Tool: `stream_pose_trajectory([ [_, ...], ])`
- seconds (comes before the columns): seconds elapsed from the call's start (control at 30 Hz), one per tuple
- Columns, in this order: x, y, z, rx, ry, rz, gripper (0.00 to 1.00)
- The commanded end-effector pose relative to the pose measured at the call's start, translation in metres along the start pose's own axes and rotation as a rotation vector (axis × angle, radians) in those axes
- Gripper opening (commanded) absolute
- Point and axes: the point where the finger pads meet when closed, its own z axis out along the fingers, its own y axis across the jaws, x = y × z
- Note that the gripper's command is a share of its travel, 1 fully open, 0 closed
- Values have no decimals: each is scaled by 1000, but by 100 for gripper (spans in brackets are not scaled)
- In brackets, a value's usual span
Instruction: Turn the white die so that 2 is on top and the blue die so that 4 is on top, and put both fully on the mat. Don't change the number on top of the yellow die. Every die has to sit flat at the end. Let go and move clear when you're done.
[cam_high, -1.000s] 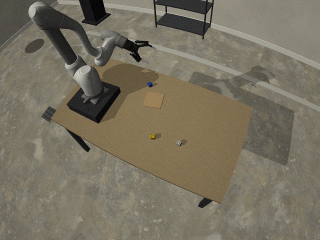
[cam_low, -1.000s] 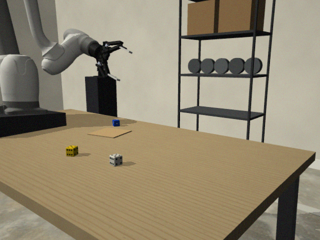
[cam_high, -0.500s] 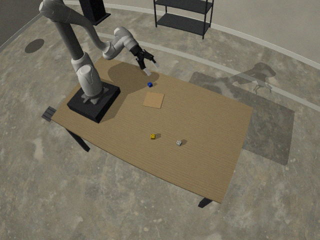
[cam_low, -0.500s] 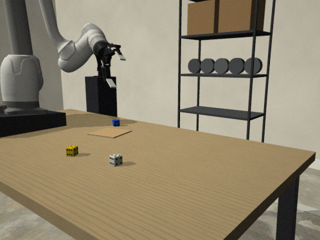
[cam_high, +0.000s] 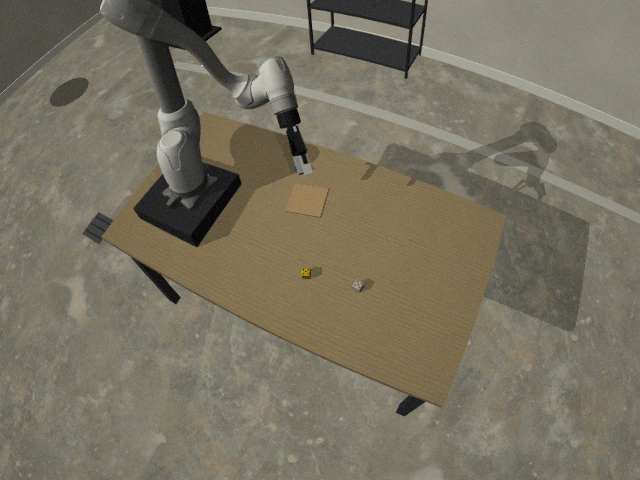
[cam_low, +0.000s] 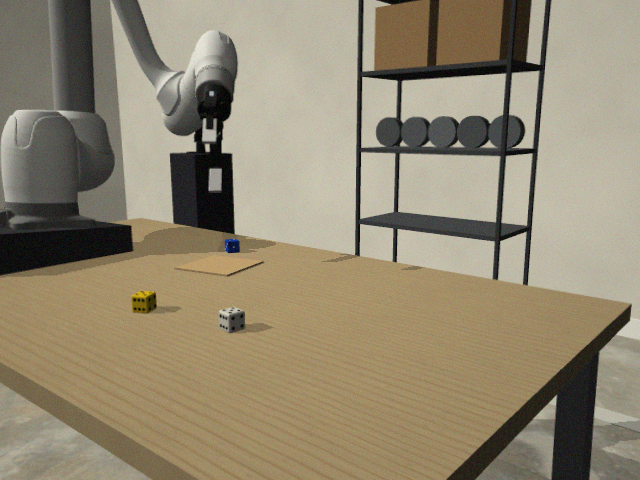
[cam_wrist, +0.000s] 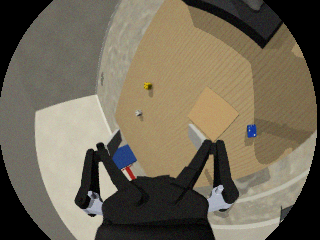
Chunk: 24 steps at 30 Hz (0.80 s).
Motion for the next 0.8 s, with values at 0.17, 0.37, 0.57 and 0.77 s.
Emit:
stream_pose_trajectory([
  [0.17,28,-18,57,-156,201,268,100],
  [0.37,42,-28,86,-238,302,440,100],
  [0.57,56,-41,117,-327,402,637,100],
  [0.77,68,-57,148,-410,487,837,100],
])
